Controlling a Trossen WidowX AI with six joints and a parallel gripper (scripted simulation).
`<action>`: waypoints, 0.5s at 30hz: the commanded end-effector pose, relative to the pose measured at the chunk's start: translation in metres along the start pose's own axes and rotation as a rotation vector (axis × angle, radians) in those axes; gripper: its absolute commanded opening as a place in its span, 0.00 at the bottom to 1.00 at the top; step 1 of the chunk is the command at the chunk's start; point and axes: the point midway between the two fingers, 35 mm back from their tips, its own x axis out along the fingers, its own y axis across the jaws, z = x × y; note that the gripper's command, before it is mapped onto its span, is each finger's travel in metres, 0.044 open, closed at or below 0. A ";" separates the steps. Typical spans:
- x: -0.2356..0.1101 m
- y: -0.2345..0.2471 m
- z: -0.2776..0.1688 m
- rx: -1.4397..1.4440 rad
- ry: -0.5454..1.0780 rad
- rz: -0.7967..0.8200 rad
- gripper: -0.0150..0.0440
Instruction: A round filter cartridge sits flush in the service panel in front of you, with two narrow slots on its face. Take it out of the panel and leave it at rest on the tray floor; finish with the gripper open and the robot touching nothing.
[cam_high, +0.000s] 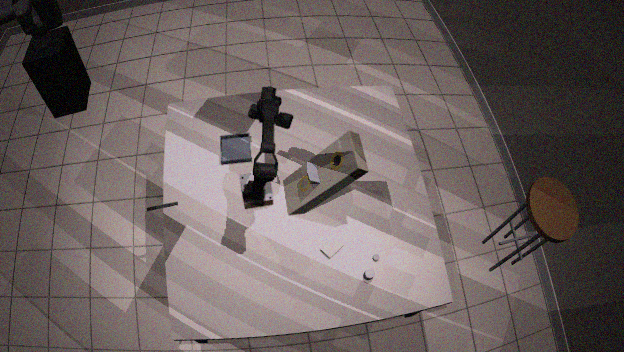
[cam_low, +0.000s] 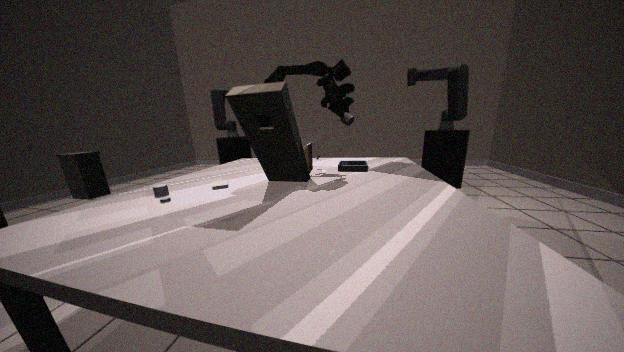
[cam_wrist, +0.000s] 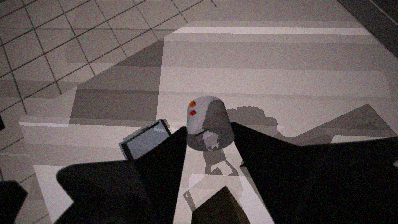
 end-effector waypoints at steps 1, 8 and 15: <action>0.007 0.015 -0.004 -0.044 -0.002 0.027 0.25; 0.033 0.067 -0.026 -0.189 -0.008 0.117 0.25; 0.058 0.112 -0.057 -0.336 -0.008 0.204 0.25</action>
